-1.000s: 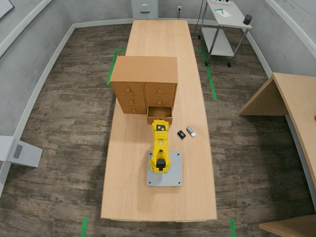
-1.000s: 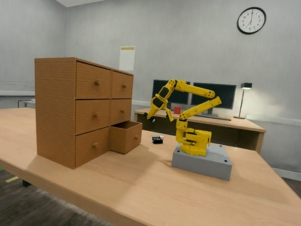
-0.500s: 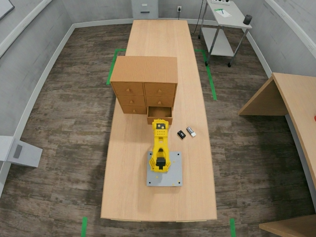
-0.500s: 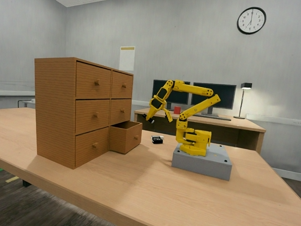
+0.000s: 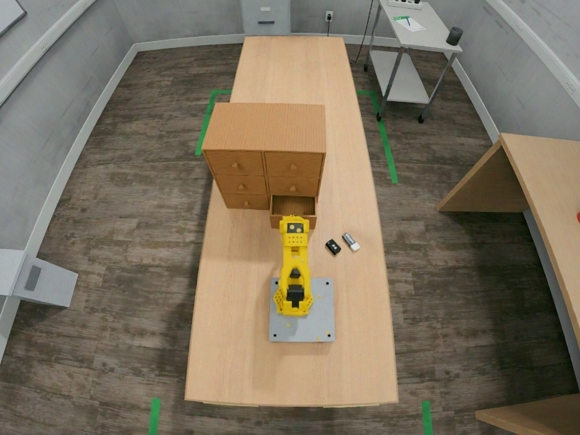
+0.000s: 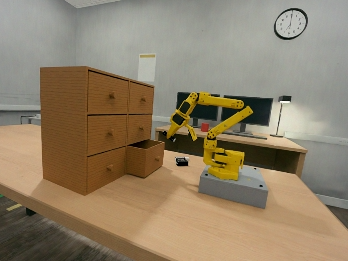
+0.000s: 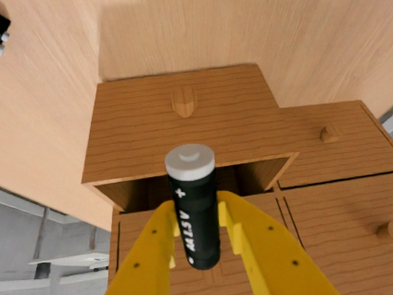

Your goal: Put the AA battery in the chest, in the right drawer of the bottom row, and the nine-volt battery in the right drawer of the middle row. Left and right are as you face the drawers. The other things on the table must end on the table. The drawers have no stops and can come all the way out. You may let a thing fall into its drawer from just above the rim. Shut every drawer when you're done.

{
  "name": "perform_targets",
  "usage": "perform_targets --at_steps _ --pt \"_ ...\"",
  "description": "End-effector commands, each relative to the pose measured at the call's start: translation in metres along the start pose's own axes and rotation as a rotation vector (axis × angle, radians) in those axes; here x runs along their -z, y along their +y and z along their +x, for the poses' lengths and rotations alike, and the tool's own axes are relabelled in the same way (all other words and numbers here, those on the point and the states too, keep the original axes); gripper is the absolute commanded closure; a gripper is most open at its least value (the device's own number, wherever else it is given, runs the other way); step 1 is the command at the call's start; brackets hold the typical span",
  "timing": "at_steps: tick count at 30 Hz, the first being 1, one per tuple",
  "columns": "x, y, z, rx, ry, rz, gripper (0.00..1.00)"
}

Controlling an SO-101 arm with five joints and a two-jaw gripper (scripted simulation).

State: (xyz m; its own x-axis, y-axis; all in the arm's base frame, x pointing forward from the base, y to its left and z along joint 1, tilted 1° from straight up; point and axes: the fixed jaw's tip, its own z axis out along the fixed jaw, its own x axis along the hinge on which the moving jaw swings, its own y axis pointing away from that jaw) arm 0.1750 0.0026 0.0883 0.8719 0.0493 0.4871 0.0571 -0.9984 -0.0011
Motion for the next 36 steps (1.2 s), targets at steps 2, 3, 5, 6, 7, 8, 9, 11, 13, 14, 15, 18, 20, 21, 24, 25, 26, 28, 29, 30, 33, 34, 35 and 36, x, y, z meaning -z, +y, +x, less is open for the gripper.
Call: perform_targets --at_steps 2,3,5,6,7,8,9,11,13,14,15,18,20,21,24,25,26,28,29,30,33,34,35,36 --pt "0.0014 -0.0016 0.0079 0.007 0.027 0.005 1.0" --pt "0.0014 -0.0016 0.0079 0.007 0.027 0.005 1.0" --pt "0.0014 -0.0016 0.0079 0.007 0.027 0.005 1.0" --pt "0.0014 -0.0016 0.0079 0.007 0.027 0.005 1.0" --pt "0.0014 -0.0016 0.0079 0.007 0.027 0.005 1.0" --pt "0.0014 -0.0016 0.0079 0.007 0.027 0.005 1.0" --pt "0.0014 -0.0016 0.0079 0.007 0.027 0.005 1.0" --pt "0.0014 -0.0016 0.0079 0.007 0.027 0.005 1.0" --pt "0.0014 -0.0016 0.0079 0.007 0.027 0.005 1.0" --pt "0.0014 -0.0016 0.0079 0.007 0.027 0.005 1.0" --pt "0.0014 -0.0016 0.0079 0.007 0.027 0.005 1.0" --pt "0.0014 -0.0016 0.0079 0.007 0.026 0.005 1.0" --pt "0.0014 -0.0016 0.0079 0.007 0.026 0.005 1.0" --pt "0.0014 -0.0016 0.0079 0.007 0.026 0.005 1.0" --pt "0.0016 -0.0018 0.0085 0.008 0.026 0.006 1.0" --pt "0.0017 -0.0018 0.0088 0.008 0.026 0.006 1.0" --pt "0.0018 -0.0019 0.0091 0.008 0.026 0.006 1.0" --pt "0.002 -0.0021 0.0096 0.009 0.026 0.006 1.0" --pt "0.0021 -0.0021 0.0099 0.009 0.026 0.007 1.0" --pt "0.0022 -0.0022 0.0102 0.01 0.026 0.007 1.0" --pt "0.0025 -0.0024 0.0111 0.011 0.026 0.007 1.0" --pt "0.0026 -0.0025 0.0114 0.011 0.026 0.008 1.0" --pt "0.0026 -0.0026 0.0117 0.012 0.026 0.008 1.0" --pt "0.0027 -0.0027 0.012 0.012 0.026 0.008 1.0"
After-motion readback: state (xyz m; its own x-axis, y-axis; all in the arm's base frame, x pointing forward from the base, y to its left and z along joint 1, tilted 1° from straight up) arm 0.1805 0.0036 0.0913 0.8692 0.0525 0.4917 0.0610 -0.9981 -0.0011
